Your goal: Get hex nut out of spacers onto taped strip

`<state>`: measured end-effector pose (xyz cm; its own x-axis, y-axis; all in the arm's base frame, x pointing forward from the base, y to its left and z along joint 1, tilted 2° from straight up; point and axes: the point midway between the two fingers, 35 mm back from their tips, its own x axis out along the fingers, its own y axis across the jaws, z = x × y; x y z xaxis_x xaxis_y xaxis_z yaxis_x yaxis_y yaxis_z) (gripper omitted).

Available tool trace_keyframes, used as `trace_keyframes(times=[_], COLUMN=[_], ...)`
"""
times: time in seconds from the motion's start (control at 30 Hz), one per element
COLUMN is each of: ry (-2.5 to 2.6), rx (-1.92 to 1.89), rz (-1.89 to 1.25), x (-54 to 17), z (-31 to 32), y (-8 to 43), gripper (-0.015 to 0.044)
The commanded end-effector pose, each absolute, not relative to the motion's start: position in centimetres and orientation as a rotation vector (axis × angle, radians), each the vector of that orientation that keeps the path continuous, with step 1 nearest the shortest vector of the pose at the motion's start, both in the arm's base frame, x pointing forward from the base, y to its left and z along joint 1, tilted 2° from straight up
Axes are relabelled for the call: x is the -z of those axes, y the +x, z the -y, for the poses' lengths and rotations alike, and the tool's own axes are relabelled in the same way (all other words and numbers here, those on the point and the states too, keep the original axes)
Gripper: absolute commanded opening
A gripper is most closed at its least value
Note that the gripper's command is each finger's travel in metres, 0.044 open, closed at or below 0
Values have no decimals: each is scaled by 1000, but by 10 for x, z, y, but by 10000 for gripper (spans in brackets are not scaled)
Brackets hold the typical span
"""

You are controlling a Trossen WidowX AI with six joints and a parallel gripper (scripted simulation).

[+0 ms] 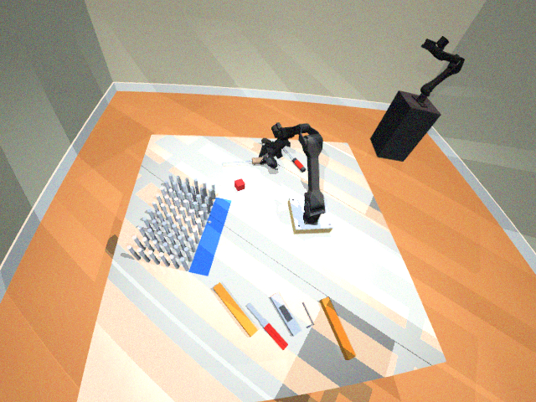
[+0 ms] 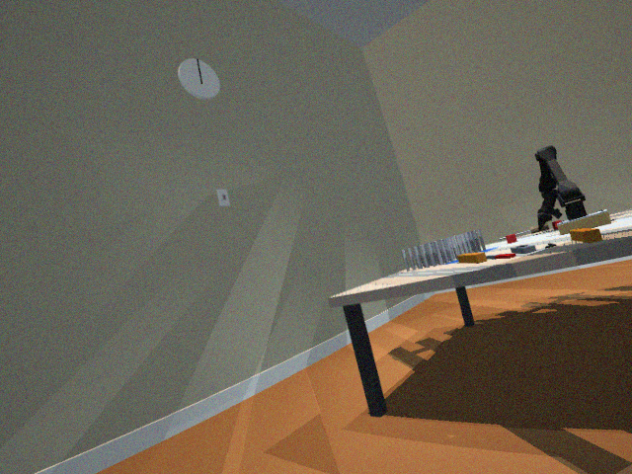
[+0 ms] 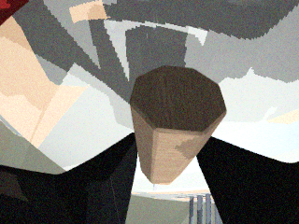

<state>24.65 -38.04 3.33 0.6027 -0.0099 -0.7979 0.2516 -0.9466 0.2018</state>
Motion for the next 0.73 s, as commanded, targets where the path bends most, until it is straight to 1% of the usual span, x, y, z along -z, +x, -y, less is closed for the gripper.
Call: trace_keyframes(times=[0.0, 0.13, 0.7], ry=[2547, 2547, 2539], rx=[1258, 1258, 1266], rz=[-197, -197, -197], x=[-30, -27, -29], z=[379, 379, 380], y=[247, 247, 246], gripper=[0, 0, 440])
